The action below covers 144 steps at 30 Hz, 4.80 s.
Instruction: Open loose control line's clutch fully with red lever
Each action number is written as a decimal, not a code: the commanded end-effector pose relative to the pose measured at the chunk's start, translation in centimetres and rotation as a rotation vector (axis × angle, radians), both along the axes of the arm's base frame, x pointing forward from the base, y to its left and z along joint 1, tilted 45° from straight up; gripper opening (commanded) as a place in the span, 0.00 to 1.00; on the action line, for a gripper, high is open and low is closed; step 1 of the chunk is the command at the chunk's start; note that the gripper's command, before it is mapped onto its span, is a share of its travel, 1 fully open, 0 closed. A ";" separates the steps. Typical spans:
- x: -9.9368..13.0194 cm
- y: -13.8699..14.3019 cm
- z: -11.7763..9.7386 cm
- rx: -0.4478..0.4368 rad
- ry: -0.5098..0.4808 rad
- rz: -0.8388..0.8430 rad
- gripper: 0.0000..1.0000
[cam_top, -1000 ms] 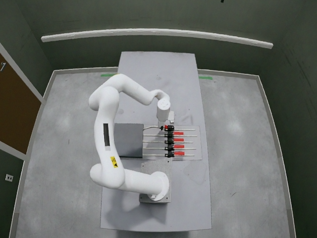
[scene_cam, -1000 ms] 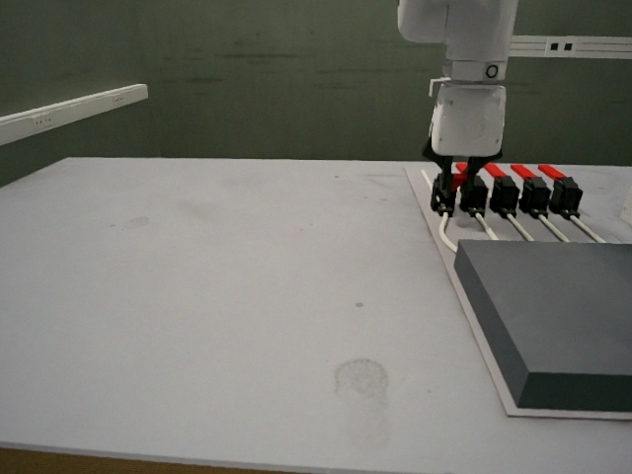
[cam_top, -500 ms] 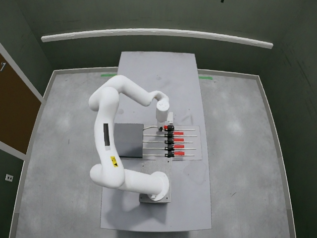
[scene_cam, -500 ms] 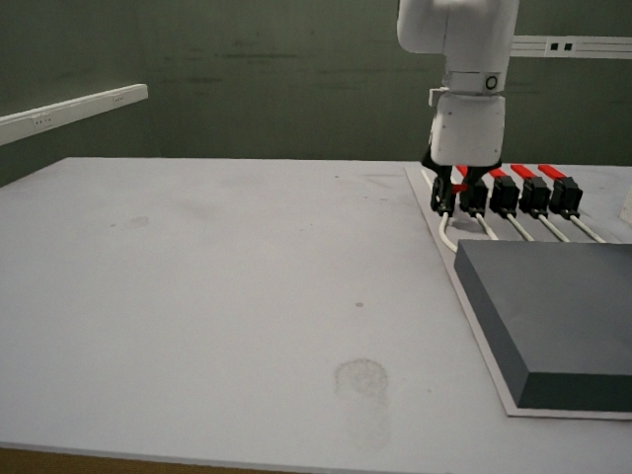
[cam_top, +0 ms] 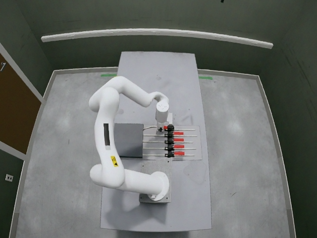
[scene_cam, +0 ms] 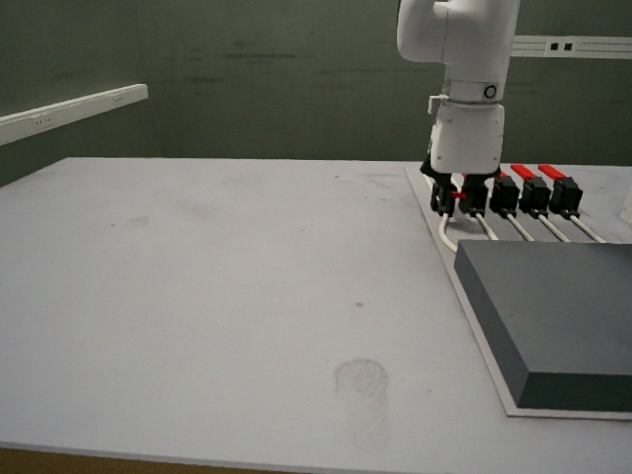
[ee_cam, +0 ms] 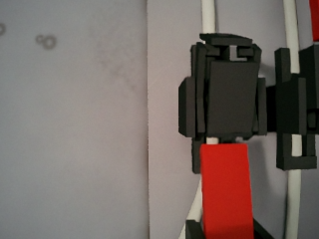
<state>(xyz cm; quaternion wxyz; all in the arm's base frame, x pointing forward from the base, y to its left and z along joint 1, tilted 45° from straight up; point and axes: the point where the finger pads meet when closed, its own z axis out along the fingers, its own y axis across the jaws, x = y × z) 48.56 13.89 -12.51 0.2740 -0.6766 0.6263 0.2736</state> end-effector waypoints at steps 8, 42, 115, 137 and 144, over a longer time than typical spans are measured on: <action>0.0 0.0 -0.1 -0.003 0.000 -0.001 0.00; 0.0 0.0 -0.1 -0.003 0.000 -0.001 1.00; 0.3 -7.1 6.9 -0.003 0.000 -0.001 1.00; 0.3 -7.1 6.9 -0.003 0.000 -0.001 1.00; 0.3 -7.1 6.9 -0.003 0.000 -0.001 1.00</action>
